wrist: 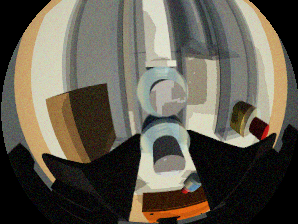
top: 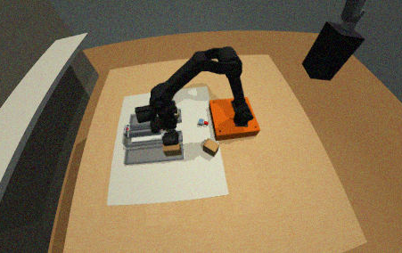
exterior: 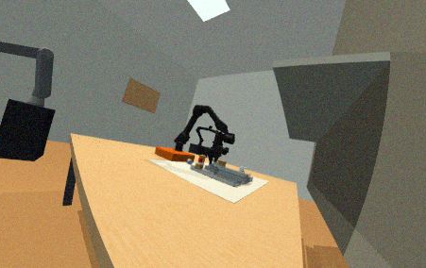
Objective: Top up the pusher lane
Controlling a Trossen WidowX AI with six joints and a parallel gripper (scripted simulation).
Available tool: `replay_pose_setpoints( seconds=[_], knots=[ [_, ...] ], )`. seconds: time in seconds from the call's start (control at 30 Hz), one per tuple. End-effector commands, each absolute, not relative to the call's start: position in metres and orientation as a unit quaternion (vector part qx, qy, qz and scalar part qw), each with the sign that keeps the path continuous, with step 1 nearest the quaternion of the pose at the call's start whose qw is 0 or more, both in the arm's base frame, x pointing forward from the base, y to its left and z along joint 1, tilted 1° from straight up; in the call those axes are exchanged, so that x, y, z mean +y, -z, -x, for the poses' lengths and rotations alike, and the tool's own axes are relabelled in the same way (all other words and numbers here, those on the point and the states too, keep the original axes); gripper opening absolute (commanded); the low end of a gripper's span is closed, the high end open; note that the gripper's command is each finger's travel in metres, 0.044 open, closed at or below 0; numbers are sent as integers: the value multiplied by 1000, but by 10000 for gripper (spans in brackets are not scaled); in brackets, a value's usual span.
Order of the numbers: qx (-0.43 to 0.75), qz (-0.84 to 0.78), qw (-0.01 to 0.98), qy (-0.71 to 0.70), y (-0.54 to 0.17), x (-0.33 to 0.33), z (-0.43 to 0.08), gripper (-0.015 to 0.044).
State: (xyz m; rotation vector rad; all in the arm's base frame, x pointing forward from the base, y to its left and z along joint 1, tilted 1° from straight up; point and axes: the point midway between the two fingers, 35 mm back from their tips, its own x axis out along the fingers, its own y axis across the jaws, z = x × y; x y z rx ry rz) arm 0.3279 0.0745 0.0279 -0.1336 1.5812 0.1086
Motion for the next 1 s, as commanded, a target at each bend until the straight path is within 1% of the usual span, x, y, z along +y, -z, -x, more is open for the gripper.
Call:
replay_pose_setpoints(
  seconds=[0.0, 0.97],
  knots=[
    [697, 60, 713, -51, -28, 76, -336, 0],
    [697, 60, 713, -51, -17, 75, -335, 0]
  ],
)
